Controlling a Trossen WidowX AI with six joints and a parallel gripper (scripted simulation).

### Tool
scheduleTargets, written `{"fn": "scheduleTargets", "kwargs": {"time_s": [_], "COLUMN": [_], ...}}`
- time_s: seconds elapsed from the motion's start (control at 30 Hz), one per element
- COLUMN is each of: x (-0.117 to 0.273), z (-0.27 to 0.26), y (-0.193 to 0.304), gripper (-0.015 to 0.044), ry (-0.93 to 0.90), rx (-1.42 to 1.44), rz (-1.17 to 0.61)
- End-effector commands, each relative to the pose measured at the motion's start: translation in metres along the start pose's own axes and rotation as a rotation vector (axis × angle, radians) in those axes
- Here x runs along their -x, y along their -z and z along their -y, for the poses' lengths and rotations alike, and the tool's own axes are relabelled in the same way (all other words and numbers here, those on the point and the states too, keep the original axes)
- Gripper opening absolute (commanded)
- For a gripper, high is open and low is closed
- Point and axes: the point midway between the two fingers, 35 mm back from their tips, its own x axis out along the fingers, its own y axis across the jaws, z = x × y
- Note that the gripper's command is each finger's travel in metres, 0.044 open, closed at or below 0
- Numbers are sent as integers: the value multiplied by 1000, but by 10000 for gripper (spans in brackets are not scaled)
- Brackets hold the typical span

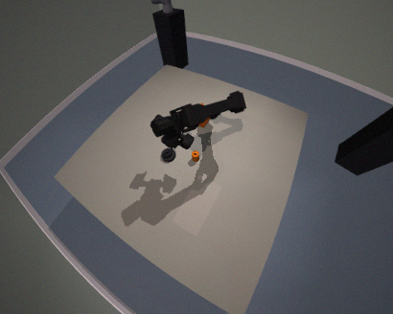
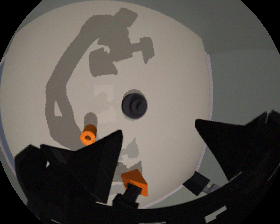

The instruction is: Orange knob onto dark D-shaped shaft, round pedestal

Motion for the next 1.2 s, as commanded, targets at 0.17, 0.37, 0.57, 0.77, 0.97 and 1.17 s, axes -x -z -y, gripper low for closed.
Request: {"fn": "scheduleTargets", "kwargs": {"time_s": [0.17, 0.37, 0.57, 0.77, 0.97, 1.17], "x": [-14, -14, -45, -55, -61, -70], "z": [-119, -121, -137, -142, -144, -148], "y": [40, 41, 43, 44, 45, 44], "gripper": [440, 440, 440, 440, 440, 440], "ry": [-470, -478, -479, -480, -479, -478], "rx": [-59, -62, -61, -61, -61, -61], "rz": [-56, -57, -56, -56, -56, -56]}}
